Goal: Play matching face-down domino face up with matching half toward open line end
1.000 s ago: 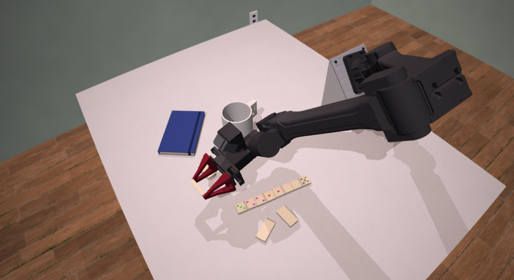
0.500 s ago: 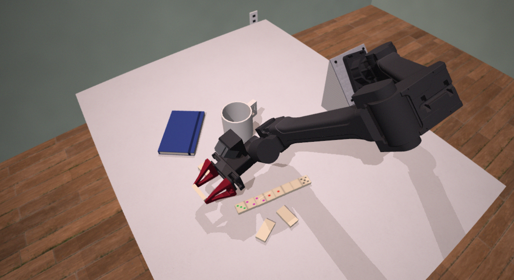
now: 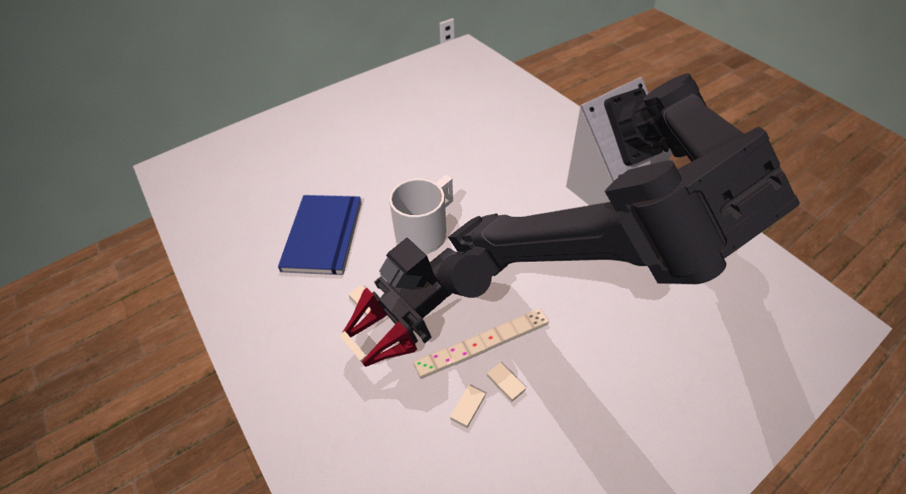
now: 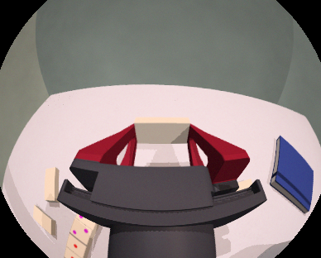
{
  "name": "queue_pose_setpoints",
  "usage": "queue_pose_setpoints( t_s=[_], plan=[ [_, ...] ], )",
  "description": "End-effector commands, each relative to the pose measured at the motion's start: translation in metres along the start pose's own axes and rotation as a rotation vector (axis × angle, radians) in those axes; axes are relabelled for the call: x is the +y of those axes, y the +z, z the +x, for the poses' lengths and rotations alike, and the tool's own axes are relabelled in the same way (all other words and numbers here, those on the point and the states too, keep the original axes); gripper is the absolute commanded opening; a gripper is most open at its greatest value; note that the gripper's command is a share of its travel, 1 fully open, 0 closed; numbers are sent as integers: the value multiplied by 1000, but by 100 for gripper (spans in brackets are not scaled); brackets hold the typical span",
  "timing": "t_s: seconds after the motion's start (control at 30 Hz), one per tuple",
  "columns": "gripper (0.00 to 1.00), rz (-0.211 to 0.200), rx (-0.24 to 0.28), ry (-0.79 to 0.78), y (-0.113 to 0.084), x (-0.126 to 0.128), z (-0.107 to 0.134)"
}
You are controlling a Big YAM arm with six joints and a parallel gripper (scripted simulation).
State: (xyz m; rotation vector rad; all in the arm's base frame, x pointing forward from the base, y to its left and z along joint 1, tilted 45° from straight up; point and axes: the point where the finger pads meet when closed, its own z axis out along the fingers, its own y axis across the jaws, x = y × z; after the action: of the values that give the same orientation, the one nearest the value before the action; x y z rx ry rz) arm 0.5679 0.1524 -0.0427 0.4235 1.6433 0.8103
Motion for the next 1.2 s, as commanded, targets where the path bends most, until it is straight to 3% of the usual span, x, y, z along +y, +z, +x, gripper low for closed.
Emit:
queue_pose_setpoints(
  t_s=[0.0,0.13,1.17],
  plan=[
    [50,-13,-21,-12,2,3,-3],
    [50,-2,-4,-2,0,0,0],
    [50,-10,-11,-12,1,1,8]
  ],
)
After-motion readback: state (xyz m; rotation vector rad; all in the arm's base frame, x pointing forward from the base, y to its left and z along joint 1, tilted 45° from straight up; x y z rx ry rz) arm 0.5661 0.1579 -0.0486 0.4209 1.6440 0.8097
